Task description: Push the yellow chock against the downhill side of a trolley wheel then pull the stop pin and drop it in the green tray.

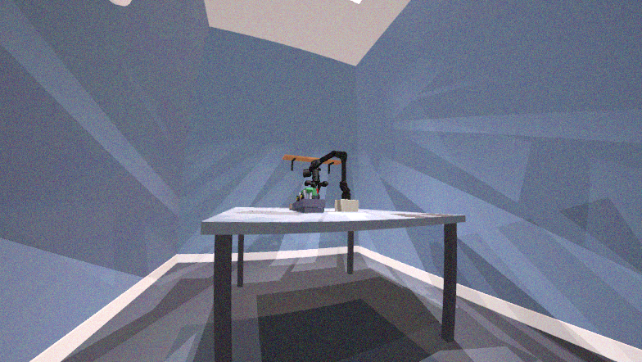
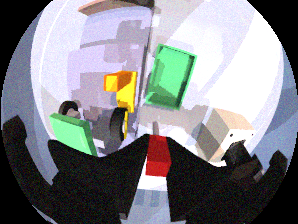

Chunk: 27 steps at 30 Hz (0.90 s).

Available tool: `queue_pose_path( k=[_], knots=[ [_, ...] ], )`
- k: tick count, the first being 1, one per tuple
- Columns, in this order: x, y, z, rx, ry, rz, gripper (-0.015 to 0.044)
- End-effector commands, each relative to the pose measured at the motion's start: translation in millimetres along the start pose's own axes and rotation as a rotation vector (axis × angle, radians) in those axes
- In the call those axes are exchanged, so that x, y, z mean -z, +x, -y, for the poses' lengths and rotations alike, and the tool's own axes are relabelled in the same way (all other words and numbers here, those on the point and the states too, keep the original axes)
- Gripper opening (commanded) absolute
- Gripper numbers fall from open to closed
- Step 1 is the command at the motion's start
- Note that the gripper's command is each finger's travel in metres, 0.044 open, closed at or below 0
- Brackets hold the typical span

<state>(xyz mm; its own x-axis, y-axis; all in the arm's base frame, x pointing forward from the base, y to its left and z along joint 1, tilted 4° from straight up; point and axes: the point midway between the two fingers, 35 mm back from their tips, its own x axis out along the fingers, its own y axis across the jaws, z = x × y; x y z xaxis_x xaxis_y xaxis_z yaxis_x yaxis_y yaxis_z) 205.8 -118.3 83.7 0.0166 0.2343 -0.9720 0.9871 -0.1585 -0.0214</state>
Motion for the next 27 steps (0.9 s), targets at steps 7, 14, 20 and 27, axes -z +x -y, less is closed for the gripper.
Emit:
queue_pose_path(
  k=[7, 14, 20, 27],
  knots=[
    [-30, -7, 0, -0.001, -0.004, 0.008, 0.0000],
    [-29, -7, 0, -0.012, 0.126, 0.031, 0.0000],
    [-28, -7, 1, -0.034, 0.310, 0.061, 0.0000],
    [-26, -7, 2, -0.067, 0.524, 0.090, 0.0000]
  ],
)
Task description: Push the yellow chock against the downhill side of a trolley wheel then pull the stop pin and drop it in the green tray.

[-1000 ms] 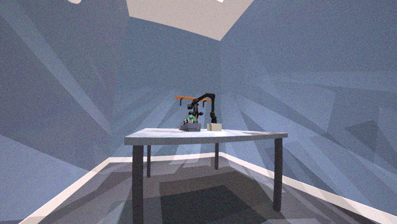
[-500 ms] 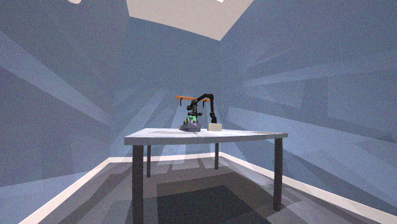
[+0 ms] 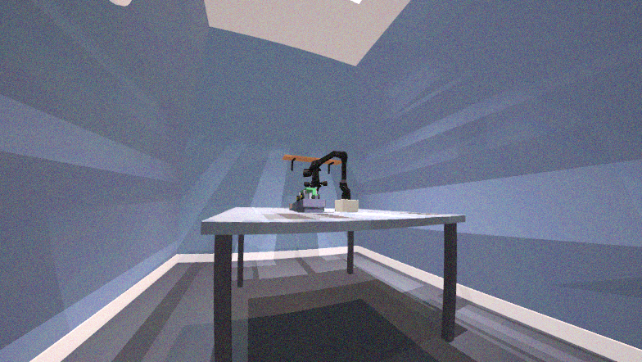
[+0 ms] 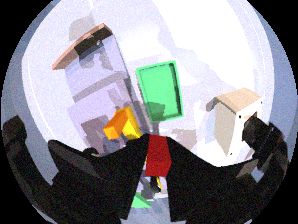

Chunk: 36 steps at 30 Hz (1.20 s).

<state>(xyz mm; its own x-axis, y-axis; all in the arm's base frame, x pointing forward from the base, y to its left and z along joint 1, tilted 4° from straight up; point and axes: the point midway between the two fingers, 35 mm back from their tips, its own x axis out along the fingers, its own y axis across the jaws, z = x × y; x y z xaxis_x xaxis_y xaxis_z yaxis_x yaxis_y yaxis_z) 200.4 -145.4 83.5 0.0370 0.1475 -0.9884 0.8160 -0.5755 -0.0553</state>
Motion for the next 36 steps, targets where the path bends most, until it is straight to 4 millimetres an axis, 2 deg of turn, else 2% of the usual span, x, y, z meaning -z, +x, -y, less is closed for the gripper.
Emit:
queue_pose_path(
  k=[1, 36],
  knots=[
    [0.4, -0.6, 0.8, -0.020, 0.102, 0.017, 0.0000],
    [6.9, 0.1, 2.3, -0.173, 1.125, 0.135, 0.0000]
  ],
)
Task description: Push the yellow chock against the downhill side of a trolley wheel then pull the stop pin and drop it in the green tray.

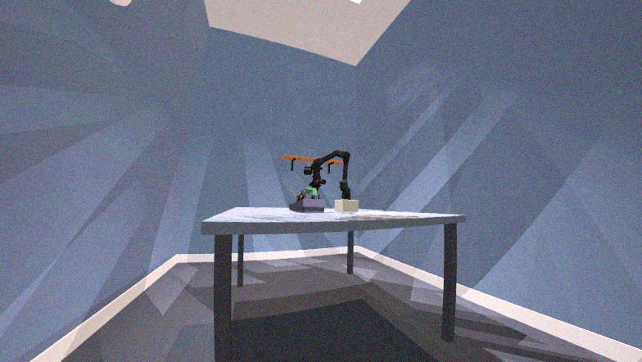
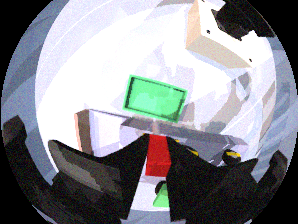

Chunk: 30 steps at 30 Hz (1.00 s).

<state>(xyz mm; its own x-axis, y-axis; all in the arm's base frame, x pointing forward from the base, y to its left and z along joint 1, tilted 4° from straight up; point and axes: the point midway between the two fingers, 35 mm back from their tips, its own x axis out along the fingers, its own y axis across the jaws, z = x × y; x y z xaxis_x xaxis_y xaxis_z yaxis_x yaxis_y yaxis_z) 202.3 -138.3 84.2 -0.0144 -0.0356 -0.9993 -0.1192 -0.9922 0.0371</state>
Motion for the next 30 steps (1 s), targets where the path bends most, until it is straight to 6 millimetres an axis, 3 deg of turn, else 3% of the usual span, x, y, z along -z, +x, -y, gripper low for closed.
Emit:
queue_pose_path(
  k=[1, 20, 30],
  knots=[
    [0, 0, 0, -0.018, 0.062, 0.003, 0.0000],
    [-19, 22, 1, -0.006, 0.114, 0.013, 0.0000],
    [-19, 54, 11, 0.147, 0.115, 0.007, 0.0000]
  ],
)
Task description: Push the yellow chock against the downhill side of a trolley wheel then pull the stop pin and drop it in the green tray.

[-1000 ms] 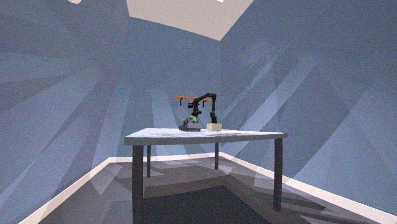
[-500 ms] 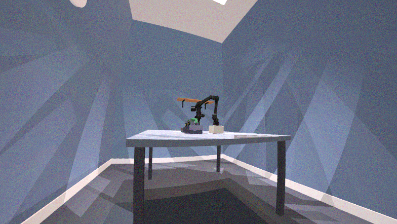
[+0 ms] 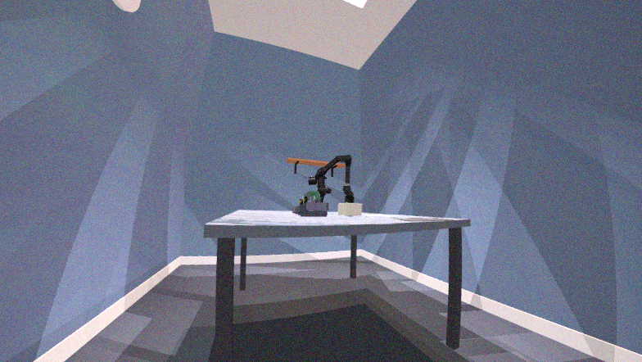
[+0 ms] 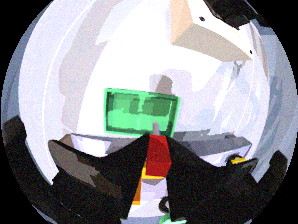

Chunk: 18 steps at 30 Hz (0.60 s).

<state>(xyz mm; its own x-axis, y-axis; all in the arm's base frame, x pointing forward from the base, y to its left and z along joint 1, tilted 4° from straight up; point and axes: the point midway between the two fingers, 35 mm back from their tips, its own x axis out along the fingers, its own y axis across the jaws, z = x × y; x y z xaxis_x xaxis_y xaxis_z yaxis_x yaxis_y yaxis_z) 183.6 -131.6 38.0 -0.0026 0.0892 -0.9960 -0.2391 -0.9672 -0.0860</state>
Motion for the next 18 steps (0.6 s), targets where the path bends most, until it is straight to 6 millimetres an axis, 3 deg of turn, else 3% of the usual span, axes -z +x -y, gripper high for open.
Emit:
queue_pose_path(
  k=[1, 9, 13, 18],
  knots=[
    [0, 12, 5, 0.023, -0.006, -0.002, 0.0000],
    [-1, 39, 15, 0.025, -0.006, -0.002, 0.0000],
    [-1, 42, 16, 0.025, -0.006, -0.002, 0.0000],
    [-1, 42, 14, 0.025, -0.006, -0.002, 0.0131]
  ],
)
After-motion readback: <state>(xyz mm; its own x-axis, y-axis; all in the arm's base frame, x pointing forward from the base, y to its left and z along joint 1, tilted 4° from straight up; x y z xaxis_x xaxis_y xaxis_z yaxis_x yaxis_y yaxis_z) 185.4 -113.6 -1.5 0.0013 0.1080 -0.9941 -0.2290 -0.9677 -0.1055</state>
